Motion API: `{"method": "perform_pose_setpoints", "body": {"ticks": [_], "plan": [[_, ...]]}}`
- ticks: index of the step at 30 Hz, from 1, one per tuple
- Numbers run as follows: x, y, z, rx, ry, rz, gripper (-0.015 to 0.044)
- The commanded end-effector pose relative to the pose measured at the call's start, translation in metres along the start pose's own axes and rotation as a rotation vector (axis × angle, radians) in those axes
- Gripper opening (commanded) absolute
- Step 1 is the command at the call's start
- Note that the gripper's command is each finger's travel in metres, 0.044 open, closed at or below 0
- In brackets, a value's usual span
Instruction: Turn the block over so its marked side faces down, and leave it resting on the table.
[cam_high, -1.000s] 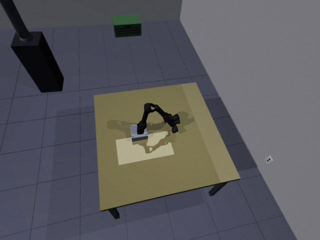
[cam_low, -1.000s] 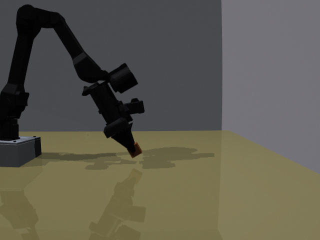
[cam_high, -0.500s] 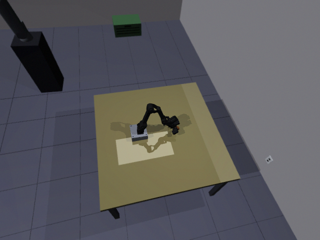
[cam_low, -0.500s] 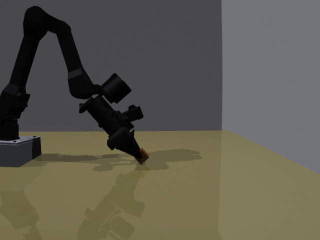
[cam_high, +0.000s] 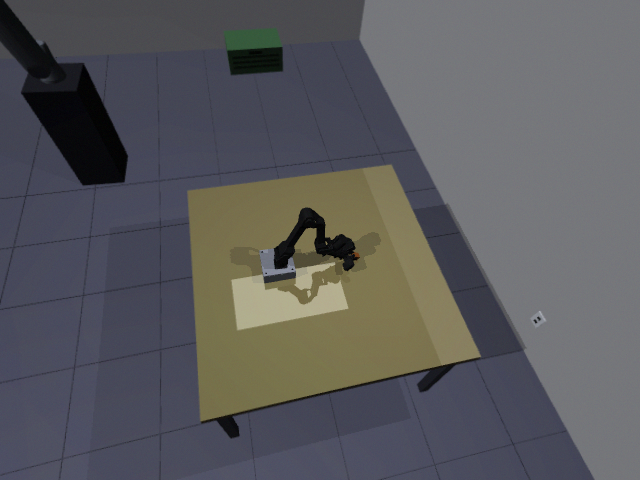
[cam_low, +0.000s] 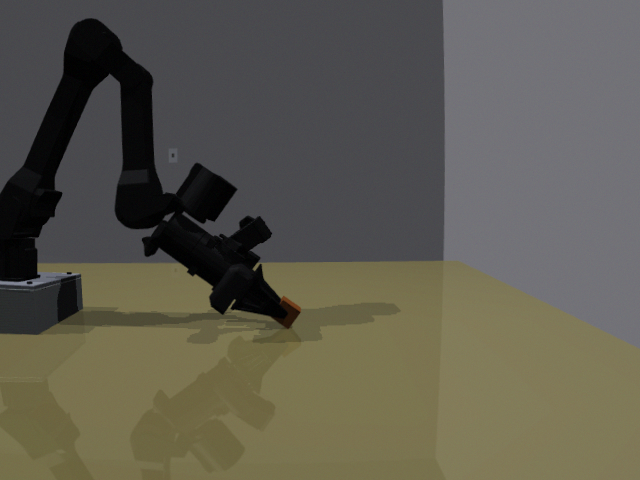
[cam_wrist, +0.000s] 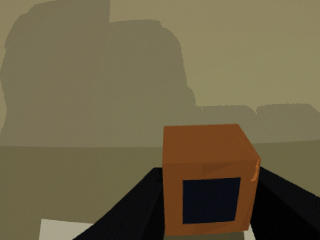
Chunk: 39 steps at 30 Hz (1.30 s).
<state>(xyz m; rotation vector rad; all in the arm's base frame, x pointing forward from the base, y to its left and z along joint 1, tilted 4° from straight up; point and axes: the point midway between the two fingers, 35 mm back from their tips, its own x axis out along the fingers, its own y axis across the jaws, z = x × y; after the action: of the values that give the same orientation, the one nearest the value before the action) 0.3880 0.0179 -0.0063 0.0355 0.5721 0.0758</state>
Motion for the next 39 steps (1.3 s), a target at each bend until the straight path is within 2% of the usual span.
{"method": "perform_pose_setpoints", "body": {"ticks": [1, 11, 25, 39], "plan": [[-0.0046, 0.0, -0.0061, 0.006, -0.043, -0.003, 0.0], [-0.0133, 0.0006, -0.0047, 0.007, -0.128, -0.002, 0.0], [-0.0136, 0.0006, -0.0043, 0.007, -0.131, -0.002, 0.0], [-0.0136, 0.0006, -0.0043, 0.007, -0.131, -0.002, 0.0368]]}}
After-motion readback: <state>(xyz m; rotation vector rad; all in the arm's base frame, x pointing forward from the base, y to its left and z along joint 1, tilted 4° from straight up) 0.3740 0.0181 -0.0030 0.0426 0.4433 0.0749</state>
